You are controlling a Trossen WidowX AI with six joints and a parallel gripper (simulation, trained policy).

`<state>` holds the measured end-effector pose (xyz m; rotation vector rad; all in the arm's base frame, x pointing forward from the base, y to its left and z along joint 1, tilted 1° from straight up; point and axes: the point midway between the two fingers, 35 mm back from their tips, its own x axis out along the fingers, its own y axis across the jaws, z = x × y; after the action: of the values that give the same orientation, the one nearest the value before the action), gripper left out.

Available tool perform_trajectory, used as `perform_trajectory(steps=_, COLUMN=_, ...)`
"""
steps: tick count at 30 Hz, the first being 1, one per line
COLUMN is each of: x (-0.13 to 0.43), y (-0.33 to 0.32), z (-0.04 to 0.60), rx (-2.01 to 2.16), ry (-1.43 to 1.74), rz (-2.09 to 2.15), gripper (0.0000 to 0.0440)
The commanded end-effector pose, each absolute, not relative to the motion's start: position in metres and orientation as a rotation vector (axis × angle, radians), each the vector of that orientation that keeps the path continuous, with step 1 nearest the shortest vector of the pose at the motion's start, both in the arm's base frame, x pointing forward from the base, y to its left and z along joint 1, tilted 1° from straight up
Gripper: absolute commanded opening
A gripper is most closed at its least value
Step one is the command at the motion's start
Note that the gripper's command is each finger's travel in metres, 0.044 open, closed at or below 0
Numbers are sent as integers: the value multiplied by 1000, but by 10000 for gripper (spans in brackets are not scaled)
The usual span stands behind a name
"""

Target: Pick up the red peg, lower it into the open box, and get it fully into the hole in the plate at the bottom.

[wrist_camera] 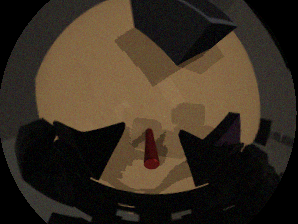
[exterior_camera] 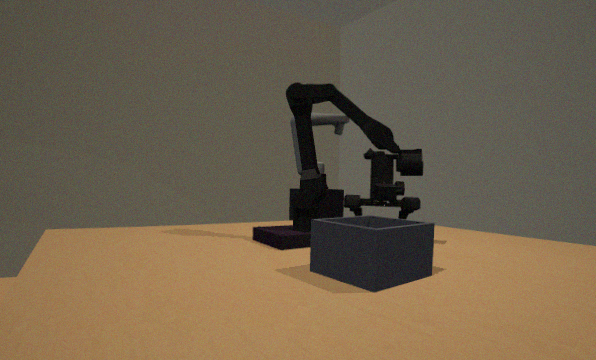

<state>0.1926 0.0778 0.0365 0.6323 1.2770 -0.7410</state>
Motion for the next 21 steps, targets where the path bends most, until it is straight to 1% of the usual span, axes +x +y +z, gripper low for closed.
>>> perform_trajectory(steps=1, x=188, y=79, z=24, rx=676, ry=1283, rz=-766, gripper=364)
perform_trajectory(steps=15, x=182, y=82, z=21, rx=746, ry=1379, rz=-778, gripper=0)
perform_trajectory(steps=21, x=190, y=73, z=36, rx=710, ry=1330, rz=-747, gripper=0)
